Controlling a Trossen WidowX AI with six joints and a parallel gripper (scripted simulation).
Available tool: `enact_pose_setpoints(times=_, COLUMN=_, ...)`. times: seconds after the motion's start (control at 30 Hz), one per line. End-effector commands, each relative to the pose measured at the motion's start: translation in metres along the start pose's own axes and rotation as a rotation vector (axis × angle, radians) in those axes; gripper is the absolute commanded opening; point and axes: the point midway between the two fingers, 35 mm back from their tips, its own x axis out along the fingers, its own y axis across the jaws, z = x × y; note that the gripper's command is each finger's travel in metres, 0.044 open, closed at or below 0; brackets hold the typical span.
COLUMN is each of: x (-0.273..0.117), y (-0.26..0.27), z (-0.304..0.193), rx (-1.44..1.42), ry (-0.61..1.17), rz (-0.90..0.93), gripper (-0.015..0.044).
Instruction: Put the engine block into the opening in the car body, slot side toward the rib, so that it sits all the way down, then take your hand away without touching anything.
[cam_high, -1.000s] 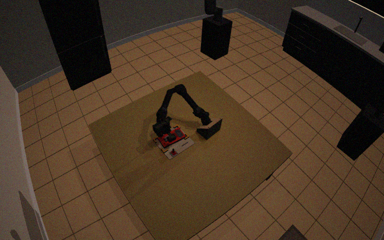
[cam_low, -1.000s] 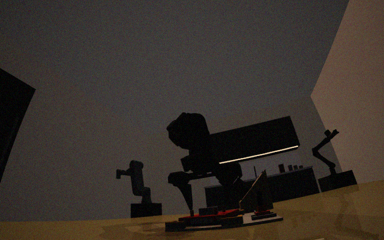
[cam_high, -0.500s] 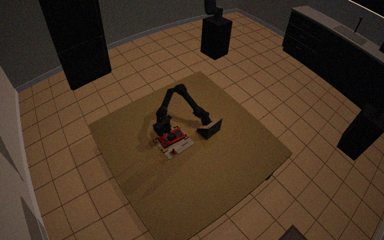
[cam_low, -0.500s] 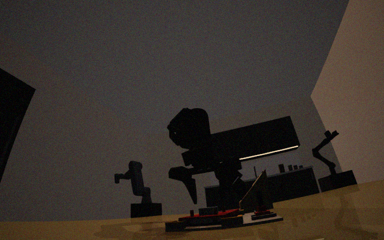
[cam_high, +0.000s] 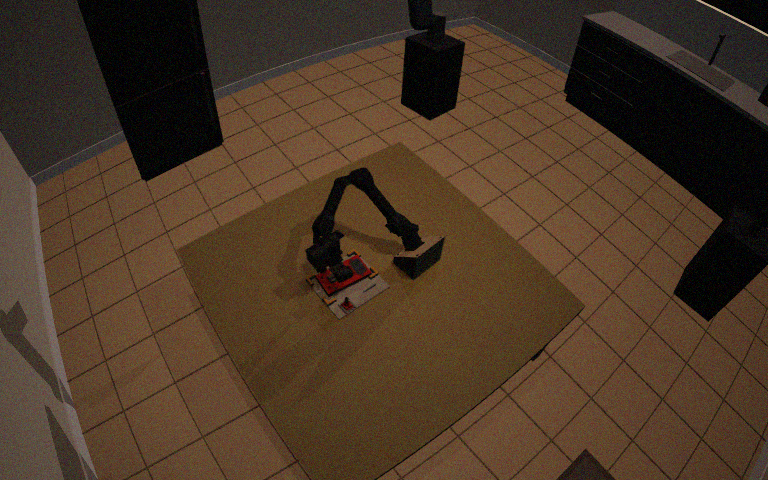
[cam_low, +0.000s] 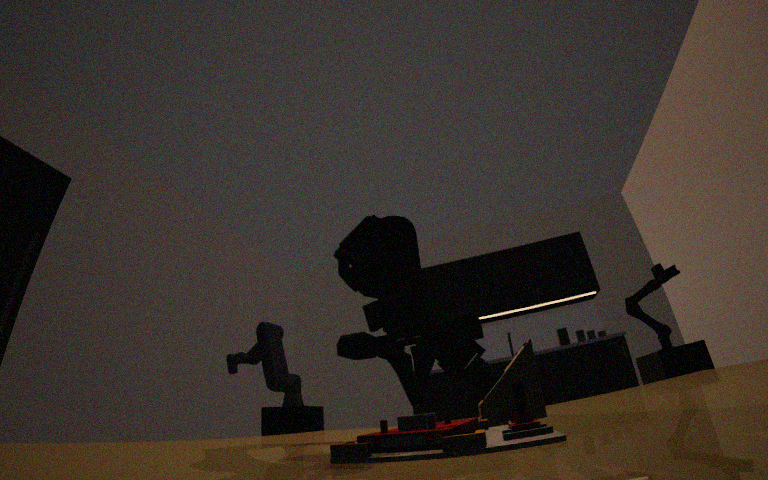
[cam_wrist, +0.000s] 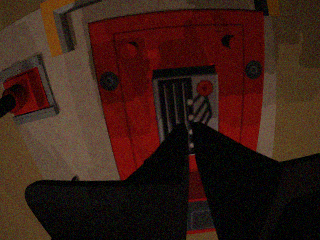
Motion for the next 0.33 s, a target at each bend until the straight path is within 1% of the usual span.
enact_pose_setpoints(times=0.0, x=-0.0008, y=-0.0010, z=0.0007, rx=0.006, ry=-0.003, rz=-0.004, gripper=0.0000)
enact_pose_setpoints(times=0.3, x=-0.0008, y=-0.0010, z=0.0007, rx=0.006, ry=-0.003, rz=-0.004, gripper=0.0000)
